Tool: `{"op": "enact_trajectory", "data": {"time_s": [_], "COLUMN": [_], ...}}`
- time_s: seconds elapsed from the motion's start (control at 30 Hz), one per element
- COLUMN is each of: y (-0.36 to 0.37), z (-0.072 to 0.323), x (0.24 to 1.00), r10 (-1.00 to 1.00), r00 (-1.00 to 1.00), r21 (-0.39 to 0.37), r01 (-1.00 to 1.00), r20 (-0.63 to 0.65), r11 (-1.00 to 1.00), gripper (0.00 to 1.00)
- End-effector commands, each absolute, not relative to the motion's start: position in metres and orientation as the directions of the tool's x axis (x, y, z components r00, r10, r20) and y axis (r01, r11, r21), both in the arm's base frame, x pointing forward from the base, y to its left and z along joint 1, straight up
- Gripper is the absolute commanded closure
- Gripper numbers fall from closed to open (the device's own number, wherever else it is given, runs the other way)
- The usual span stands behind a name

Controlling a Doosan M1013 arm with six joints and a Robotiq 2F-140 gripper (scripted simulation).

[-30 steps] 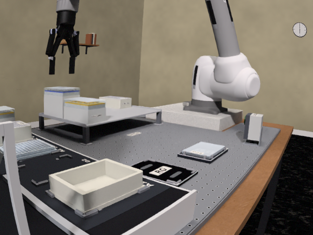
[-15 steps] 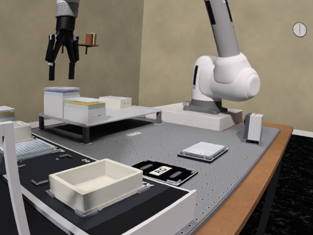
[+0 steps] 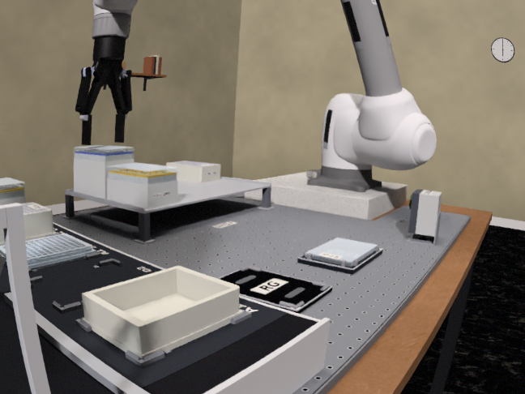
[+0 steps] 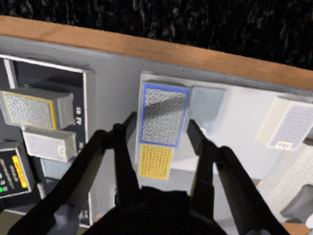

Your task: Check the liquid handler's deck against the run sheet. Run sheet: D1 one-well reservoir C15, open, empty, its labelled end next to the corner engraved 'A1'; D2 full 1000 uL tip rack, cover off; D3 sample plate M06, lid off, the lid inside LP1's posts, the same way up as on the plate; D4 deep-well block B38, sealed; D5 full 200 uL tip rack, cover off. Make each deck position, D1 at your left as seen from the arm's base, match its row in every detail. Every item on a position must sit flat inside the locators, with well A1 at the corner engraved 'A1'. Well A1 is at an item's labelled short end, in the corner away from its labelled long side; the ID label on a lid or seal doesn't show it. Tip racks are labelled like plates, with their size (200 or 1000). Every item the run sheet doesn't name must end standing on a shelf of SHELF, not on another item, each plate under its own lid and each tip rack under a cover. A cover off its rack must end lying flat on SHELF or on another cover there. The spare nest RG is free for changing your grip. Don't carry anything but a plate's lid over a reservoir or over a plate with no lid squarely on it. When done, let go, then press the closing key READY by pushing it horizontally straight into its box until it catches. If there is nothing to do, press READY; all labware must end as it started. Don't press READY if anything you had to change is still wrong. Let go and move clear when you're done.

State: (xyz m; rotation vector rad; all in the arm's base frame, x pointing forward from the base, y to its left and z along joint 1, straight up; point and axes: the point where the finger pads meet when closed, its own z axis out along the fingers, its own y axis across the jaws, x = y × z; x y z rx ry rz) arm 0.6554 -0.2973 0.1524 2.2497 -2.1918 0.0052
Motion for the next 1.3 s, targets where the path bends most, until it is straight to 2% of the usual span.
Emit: {"op": "enact_trajectory", "data": {"time_s": [0.0, 0.53, 0.97, 1.0, 1.27], "y": [-0.297, -0.297, -0.297, -0.297, -0.297], "z": [0.148, 0.125, 0.125, 0.125, 0.125], "x": [0.656, 0.656, 0.656, 0.656, 0.656], "r10": [-1.0, -1.0, -1.0, -1.0, -1.0], "r00": [0.026, 0.026, 0.026, 0.026, 0.026], "r21": [-0.003, -0.003, -0.003, -0.003, -0.003], "r01": [-1.0, -1.0, -1.0, -1.0, -1.0], "r20": [0.003, 0.003, 0.003, 0.003, 0.003], "r11": [-0.026, -0.026, -0.026, -0.026, -0.026], "gripper": [0.33, 0.33, 0.33, 0.9, 0.9]}}
